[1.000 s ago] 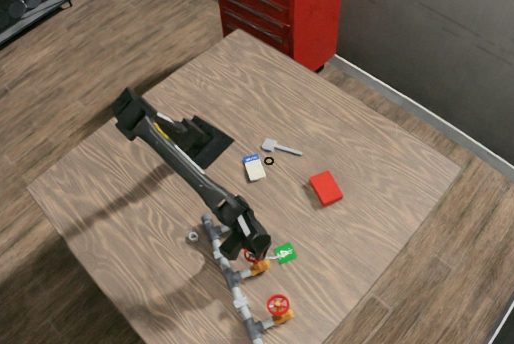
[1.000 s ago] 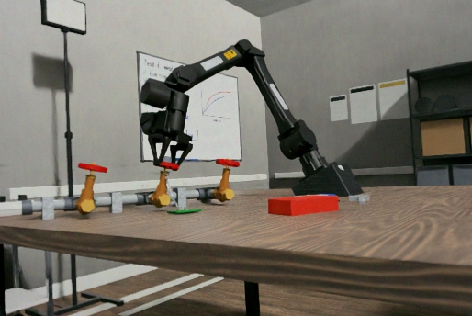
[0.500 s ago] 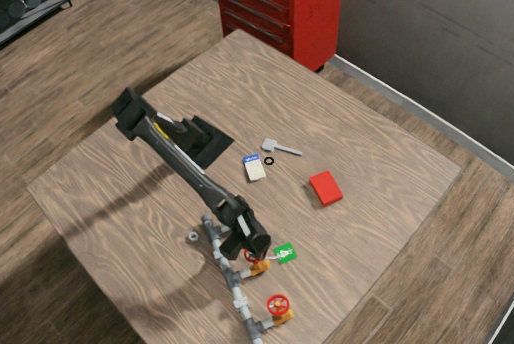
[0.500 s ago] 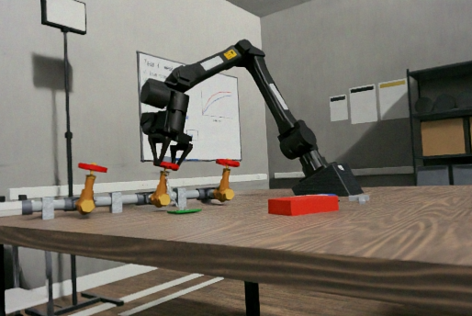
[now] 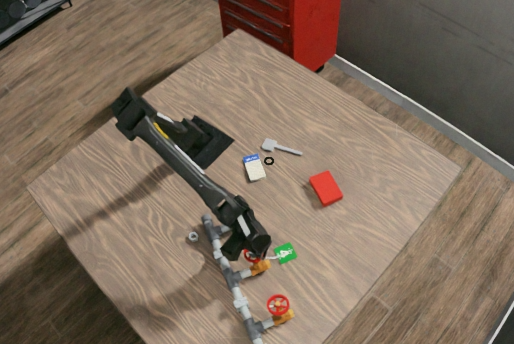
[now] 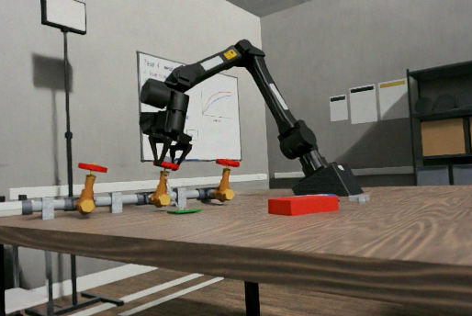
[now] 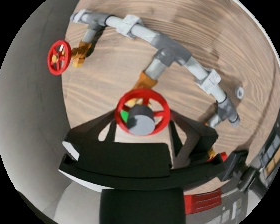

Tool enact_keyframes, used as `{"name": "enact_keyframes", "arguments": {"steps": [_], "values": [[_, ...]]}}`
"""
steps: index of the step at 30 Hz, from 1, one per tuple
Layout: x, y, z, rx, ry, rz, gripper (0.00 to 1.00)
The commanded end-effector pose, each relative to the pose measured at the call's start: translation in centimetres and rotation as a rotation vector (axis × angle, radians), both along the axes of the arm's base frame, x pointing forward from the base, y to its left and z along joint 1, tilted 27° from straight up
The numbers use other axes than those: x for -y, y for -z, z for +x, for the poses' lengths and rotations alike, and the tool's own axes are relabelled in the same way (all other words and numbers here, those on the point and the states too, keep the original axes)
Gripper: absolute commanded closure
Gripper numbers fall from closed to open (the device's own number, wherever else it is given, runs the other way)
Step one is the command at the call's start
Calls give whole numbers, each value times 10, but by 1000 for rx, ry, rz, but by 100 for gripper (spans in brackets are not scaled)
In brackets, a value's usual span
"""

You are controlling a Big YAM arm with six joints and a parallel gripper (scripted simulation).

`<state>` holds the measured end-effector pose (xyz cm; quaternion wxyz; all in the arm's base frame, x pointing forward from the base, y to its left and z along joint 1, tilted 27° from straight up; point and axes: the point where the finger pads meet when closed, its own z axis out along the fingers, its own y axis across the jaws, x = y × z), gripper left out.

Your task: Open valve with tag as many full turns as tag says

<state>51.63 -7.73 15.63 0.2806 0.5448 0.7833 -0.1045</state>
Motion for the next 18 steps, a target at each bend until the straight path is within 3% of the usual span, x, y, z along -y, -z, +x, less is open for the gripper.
{"name": "enact_keyframes", "arguments": {"steps": [1,6,8,18], "values": [[1,-13,7,-62,-135,-63,100],[1,-13,7,-155,-295,-128,100],[1,-13,7,-155,-295,-128,100],[0,-13,9,-399,-732,-306,100]]}}
